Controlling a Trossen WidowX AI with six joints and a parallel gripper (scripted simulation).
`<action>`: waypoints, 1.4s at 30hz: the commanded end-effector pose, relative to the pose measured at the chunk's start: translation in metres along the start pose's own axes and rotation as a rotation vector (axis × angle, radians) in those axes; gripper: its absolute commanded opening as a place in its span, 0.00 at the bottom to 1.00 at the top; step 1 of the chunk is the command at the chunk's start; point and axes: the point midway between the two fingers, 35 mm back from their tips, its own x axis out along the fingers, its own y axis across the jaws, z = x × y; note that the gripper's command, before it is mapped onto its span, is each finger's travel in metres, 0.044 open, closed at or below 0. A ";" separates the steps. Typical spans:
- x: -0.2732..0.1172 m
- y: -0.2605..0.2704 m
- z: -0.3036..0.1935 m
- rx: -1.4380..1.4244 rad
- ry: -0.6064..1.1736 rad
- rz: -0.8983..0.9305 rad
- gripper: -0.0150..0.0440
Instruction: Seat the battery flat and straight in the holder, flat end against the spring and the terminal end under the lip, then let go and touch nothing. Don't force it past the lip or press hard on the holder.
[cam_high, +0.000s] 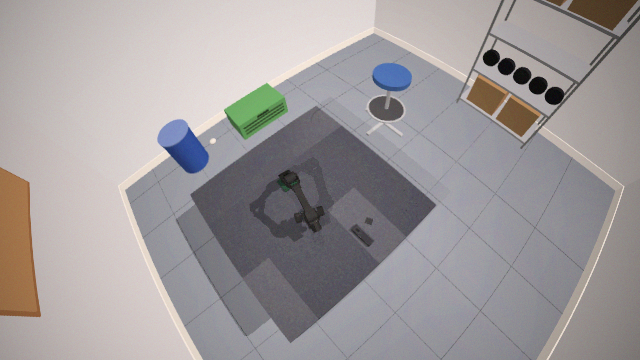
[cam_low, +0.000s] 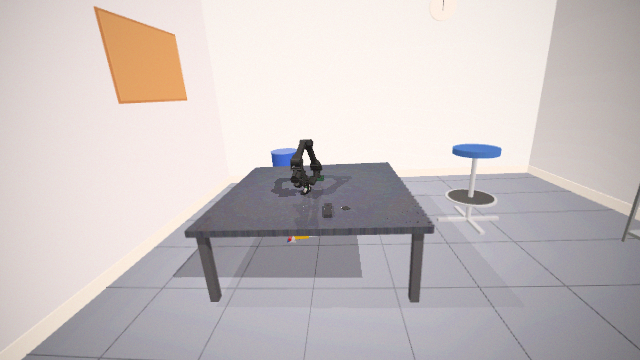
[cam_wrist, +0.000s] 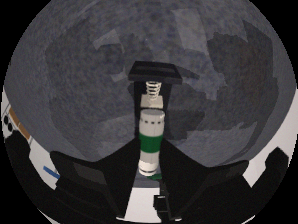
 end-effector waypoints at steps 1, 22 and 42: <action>-0.001 0.001 0.002 -0.004 0.016 0.004 0.35; -0.003 0.002 0.013 -0.004 0.028 -0.008 0.35; -0.008 0.001 0.023 -0.004 -0.001 -0.003 0.35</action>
